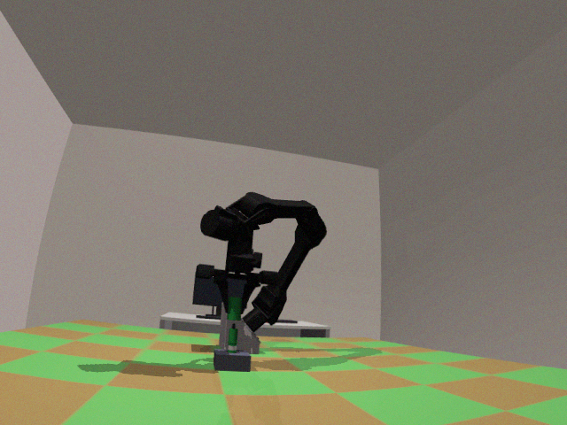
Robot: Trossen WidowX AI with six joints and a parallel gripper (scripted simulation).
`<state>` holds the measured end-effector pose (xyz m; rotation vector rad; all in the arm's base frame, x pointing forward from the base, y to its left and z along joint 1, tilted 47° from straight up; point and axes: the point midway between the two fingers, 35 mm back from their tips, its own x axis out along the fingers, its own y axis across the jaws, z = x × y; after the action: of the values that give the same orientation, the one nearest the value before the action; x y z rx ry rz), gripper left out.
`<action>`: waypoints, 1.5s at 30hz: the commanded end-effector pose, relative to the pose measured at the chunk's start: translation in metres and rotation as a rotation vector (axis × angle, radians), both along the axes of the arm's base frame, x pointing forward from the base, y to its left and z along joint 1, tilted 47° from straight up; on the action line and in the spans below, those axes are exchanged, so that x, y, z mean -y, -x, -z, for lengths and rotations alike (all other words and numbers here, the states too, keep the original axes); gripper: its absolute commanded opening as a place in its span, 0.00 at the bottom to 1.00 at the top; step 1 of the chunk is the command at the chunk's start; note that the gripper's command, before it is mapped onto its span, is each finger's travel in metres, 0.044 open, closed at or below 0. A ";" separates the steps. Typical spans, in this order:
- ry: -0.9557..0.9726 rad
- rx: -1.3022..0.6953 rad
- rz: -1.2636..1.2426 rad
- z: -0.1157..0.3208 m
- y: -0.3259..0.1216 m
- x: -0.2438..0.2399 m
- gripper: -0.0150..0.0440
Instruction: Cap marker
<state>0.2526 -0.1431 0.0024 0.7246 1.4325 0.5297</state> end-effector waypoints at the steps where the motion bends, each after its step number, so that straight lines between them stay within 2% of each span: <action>1: -0.005 -0.004 0.002 0.005 -0.001 -0.006 0.25; 26: -0.007 -0.003 0.002 0.033 -0.004 -0.036 0.25; 39: -0.007 -0.003 0.002 0.033 -0.004 -0.037 0.25; 45: -0.005 -0.002 -0.003 0.033 -0.003 -0.036 0.52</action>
<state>0.2560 -0.1068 -0.0306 0.7271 1.4348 0.5348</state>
